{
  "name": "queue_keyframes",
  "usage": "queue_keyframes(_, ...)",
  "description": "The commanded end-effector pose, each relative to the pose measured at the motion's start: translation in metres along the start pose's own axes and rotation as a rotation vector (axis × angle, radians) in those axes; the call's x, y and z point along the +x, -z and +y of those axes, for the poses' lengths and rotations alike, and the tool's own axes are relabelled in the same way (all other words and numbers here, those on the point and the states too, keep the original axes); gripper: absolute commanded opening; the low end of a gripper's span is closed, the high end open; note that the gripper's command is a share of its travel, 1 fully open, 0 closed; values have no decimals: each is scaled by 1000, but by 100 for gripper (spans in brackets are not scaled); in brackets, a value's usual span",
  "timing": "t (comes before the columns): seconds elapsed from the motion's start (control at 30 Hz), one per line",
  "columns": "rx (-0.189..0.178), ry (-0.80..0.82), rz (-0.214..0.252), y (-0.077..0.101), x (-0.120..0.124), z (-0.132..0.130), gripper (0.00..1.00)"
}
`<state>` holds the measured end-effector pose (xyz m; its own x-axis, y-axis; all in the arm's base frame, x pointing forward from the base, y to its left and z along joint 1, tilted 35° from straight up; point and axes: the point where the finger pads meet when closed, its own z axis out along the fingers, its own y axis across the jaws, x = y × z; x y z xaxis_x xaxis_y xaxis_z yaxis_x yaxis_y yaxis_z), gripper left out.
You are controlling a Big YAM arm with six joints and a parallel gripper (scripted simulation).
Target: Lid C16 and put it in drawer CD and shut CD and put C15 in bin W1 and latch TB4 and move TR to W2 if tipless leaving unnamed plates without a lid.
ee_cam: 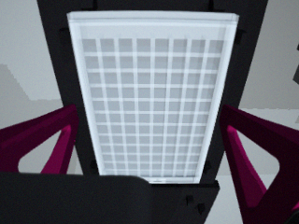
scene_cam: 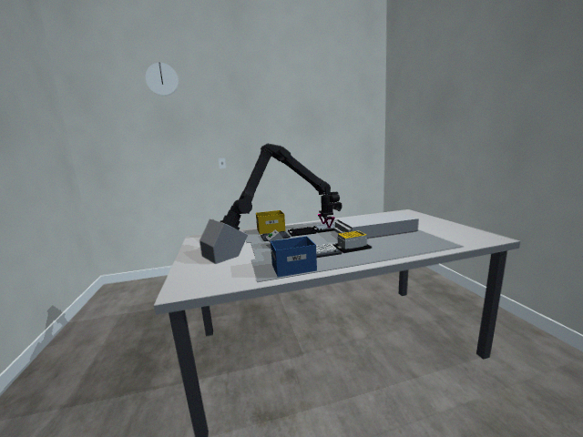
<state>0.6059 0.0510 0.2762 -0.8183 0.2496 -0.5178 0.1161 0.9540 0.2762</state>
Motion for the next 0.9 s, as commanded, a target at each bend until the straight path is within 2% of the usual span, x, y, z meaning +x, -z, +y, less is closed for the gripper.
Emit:
queue_keyframes(0.0, 3, -6, 10, -10, 3, 0, 100)
queue_keyframes(0.23, 3, -6, 10, -10, 3, 0, 100)
queue_keyframes(0.27, 3, -6, 10, -10, 3, 0, 0)
queue_keyframes(0.87, -1, 0, 13, -10, 4, 3, 0)
